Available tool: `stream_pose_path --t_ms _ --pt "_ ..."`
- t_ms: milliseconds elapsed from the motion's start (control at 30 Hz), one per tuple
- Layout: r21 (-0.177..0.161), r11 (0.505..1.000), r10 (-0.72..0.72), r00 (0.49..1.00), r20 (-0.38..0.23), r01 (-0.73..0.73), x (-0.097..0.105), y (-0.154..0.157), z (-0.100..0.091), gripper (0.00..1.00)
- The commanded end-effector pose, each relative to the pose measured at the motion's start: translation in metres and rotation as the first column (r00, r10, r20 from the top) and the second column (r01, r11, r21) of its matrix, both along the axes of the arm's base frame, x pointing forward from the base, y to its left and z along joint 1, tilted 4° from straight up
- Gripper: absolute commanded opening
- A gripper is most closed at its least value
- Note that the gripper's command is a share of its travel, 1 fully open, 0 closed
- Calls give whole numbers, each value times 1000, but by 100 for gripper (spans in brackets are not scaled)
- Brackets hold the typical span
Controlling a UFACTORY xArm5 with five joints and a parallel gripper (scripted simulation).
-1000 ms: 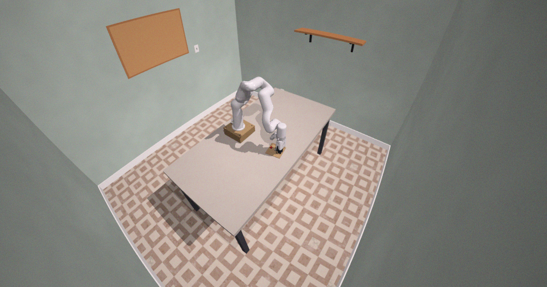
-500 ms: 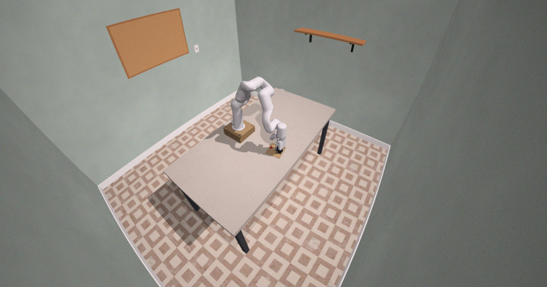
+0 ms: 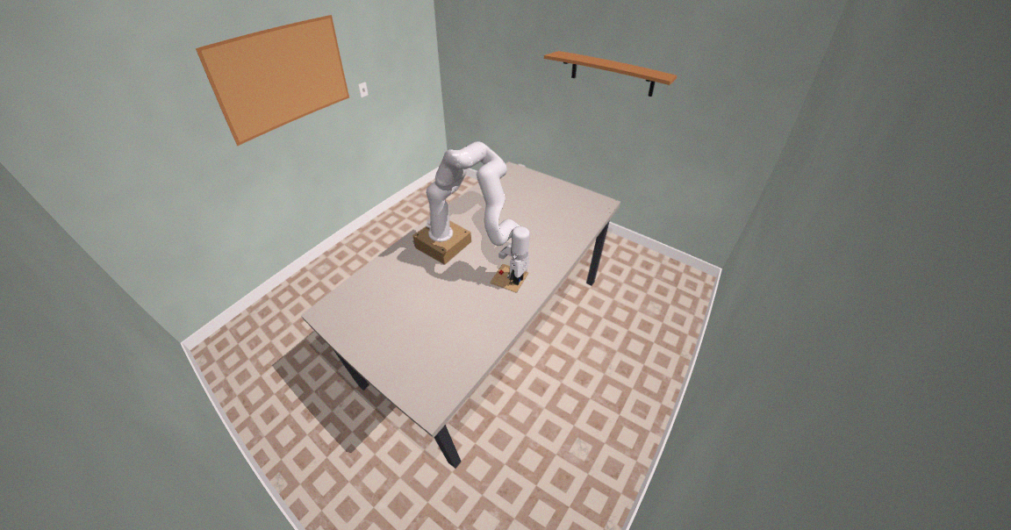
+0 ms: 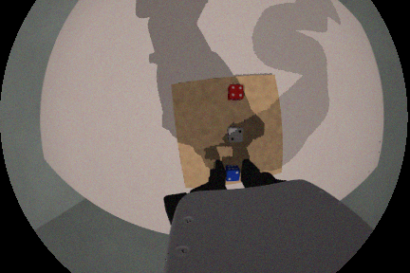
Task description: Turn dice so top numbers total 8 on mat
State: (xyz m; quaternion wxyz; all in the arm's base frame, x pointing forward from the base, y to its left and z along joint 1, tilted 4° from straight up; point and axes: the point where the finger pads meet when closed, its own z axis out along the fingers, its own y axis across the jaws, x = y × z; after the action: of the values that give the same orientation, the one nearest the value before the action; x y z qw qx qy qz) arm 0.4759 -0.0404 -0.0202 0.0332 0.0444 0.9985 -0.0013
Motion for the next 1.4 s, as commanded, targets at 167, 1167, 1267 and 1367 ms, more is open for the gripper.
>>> stream_pose_path --t_ms 167,1167,1267,1367 --pt "0 1000 0 1000 4 0 1 0 1 31" --pt "-1 1000 0 1000 3 0 -5 -3 89 31" --pt "-1 1000 0 1000 3 0 -5 -3 91 31" --pt "-1 1000 0 1000 3 0 -5 -3 91 31"
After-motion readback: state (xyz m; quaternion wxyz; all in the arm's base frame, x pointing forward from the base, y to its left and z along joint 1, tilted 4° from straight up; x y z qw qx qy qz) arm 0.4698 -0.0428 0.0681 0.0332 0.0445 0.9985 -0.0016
